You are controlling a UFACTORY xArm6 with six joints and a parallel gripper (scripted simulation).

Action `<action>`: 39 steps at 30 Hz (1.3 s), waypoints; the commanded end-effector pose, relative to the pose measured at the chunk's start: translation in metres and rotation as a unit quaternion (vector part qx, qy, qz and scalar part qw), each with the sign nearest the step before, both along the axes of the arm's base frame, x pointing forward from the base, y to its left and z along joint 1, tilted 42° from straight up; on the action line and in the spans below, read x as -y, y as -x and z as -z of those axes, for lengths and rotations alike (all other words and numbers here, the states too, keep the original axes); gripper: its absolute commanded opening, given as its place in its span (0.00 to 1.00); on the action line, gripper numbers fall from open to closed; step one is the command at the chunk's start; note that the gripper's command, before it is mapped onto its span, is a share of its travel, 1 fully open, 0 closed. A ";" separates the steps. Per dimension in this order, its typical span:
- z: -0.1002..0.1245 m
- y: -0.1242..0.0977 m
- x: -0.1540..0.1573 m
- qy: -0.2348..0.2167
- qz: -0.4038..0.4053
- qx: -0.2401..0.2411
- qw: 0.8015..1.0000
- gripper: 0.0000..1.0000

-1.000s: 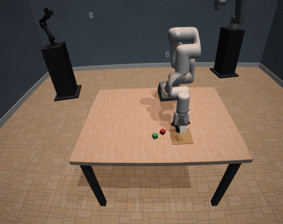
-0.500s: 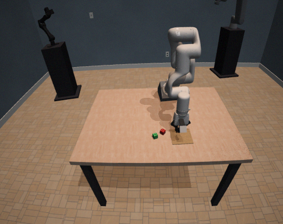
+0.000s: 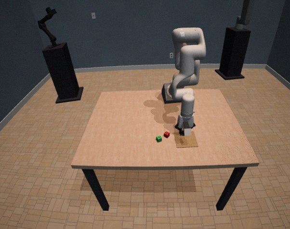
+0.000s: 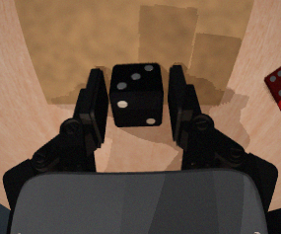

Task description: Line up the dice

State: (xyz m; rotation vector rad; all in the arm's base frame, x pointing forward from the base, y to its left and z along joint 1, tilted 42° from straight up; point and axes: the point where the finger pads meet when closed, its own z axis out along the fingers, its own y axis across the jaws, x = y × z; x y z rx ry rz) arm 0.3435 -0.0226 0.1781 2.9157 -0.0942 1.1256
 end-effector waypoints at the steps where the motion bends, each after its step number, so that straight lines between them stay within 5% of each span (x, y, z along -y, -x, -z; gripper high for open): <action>1: -0.003 0.001 0.000 0.000 0.000 0.001 1.000 0.47; 24: -0.062 0.055 -0.003 0.000 0.000 0.001 1.000 0.47; 33: -0.067 0.060 -0.003 0.000 0.000 0.001 1.000 0.47; 34: -0.067 0.060 -0.003 0.000 0.000 0.001 1.000 1.00; 39: -0.067 0.060 -0.003 0.000 0.000 0.001 1.000 1.00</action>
